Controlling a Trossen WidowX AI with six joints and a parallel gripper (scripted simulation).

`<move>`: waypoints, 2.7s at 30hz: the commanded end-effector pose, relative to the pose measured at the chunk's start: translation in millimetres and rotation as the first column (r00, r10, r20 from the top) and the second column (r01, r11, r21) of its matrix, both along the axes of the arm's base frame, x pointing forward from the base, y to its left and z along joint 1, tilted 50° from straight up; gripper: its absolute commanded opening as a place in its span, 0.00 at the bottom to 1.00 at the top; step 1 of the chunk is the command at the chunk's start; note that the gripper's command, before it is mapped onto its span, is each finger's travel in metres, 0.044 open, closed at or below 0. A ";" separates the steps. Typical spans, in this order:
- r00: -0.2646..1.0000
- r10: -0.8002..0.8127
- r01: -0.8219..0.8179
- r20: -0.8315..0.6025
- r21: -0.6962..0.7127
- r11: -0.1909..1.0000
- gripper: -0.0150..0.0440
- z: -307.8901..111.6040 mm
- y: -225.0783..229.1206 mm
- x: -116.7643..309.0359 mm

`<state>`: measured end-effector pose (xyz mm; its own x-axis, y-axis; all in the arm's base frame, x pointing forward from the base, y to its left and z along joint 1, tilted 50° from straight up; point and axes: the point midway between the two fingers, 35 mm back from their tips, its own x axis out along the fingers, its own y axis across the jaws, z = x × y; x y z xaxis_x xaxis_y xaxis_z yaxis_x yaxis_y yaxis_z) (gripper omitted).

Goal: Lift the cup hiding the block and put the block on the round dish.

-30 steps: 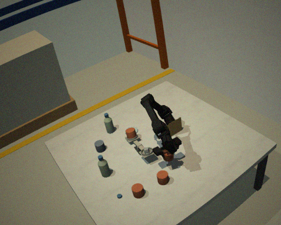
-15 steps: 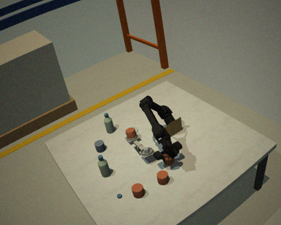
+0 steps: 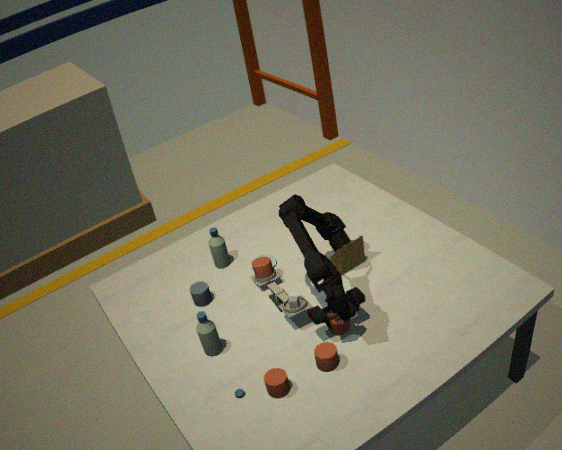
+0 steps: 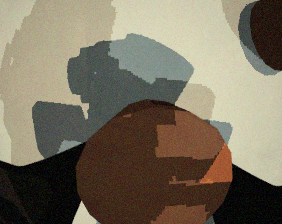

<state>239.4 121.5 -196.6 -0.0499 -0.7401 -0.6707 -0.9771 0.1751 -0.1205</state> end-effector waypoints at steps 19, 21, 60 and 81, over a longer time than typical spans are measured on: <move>1.000 0.007 -0.007 -0.006 -0.004 1.000 1.00 35.7 39.8 1.1; 1.000 0.007 -0.007 -0.006 -0.004 1.000 1.00 35.7 39.8 1.1; 0.858 -0.332 0.348 0.391 0.031 0.937 0.69 159.0 -31.5 74.9; 0.858 -0.332 0.348 0.392 0.030 0.937 0.69 137.6 -56.4 73.2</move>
<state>314.5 69.8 -56.1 -0.0473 -0.7461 -0.6641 -0.7256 0.4826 -0.4905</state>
